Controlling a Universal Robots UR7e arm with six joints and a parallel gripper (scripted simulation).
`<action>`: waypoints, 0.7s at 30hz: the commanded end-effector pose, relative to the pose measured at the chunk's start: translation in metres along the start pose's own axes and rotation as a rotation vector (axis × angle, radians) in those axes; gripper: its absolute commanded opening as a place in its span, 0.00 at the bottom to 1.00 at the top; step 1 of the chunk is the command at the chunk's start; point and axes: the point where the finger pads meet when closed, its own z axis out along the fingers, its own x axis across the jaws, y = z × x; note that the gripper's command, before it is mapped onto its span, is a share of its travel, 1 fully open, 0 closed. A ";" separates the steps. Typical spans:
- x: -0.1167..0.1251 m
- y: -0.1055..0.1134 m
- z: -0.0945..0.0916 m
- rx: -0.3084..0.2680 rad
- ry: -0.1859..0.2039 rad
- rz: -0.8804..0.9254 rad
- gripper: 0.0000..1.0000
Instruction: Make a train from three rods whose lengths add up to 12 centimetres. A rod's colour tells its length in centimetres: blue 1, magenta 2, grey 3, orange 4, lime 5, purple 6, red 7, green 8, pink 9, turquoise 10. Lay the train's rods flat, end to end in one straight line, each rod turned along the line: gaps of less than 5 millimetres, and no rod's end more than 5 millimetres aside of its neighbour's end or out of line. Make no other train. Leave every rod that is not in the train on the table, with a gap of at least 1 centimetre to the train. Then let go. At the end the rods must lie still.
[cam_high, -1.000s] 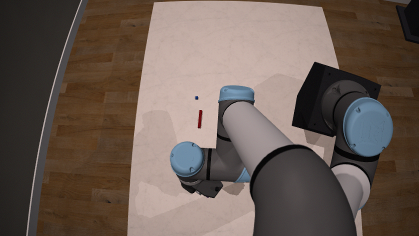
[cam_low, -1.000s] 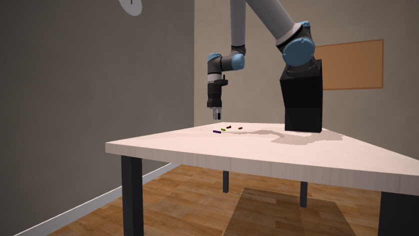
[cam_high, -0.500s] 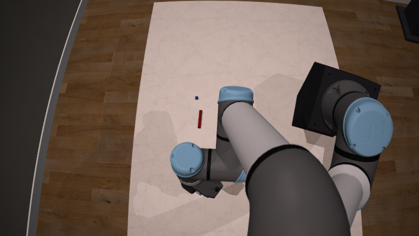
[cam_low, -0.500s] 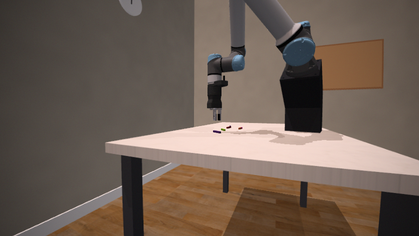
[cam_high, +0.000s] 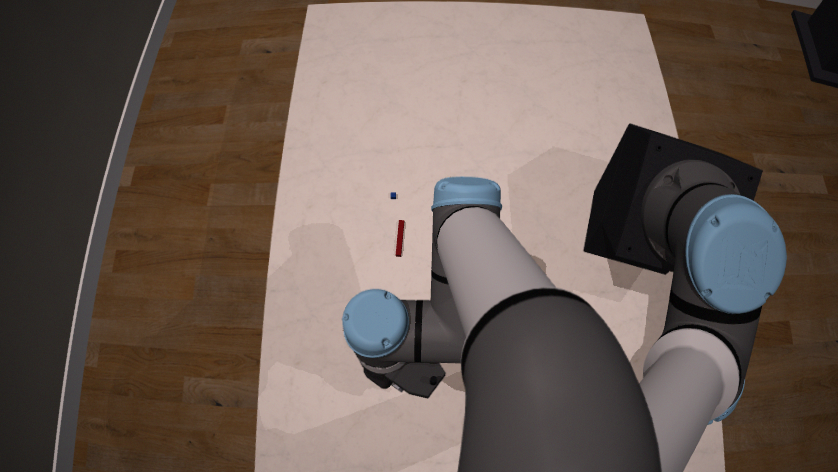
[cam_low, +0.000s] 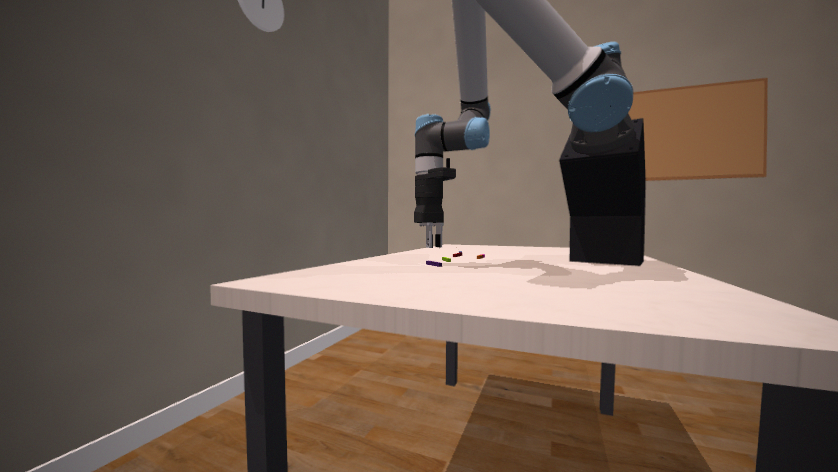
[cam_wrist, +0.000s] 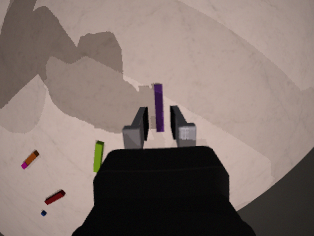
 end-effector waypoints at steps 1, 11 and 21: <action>0.000 0.000 0.006 -0.001 0.001 0.000 0.54; 0.000 0.001 0.021 -0.001 0.001 0.000 0.54; 0.000 0.001 0.028 -0.001 0.001 0.000 0.54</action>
